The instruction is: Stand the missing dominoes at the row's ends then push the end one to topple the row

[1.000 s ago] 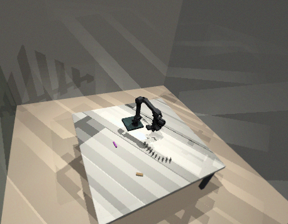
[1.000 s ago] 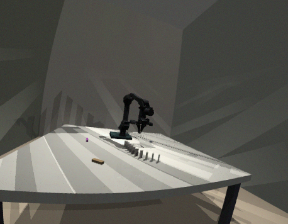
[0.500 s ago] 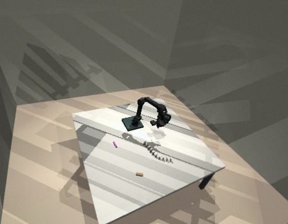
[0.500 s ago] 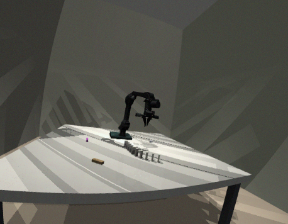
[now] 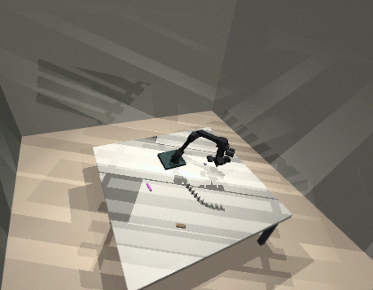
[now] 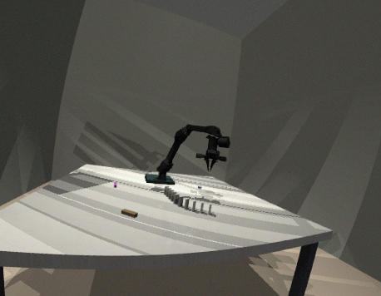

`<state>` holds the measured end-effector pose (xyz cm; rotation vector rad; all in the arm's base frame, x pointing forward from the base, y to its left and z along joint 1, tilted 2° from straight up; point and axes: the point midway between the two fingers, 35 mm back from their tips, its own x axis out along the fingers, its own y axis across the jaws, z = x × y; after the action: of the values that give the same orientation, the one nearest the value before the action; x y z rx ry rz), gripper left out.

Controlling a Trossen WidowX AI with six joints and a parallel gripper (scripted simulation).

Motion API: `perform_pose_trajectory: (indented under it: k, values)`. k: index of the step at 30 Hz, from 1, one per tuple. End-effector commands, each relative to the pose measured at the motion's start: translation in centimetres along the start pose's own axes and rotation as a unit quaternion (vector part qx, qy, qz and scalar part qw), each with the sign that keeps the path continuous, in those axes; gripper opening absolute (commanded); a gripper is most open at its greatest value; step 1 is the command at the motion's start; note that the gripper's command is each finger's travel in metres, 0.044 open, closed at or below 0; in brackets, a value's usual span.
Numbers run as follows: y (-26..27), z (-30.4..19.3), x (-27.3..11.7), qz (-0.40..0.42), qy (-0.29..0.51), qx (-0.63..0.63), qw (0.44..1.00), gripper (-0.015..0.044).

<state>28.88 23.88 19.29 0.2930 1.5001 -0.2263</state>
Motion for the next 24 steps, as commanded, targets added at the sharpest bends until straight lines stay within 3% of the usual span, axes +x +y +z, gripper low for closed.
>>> perform_pose_trajectory:
  k: [1,24]
  values:
    - [0.4,0.1,0.6,-0.010,-0.017,0.004,1.000,0.0024]
    - [1.6,1.4,5.1,-0.075,-0.303,-0.012,0.950,0.0024]
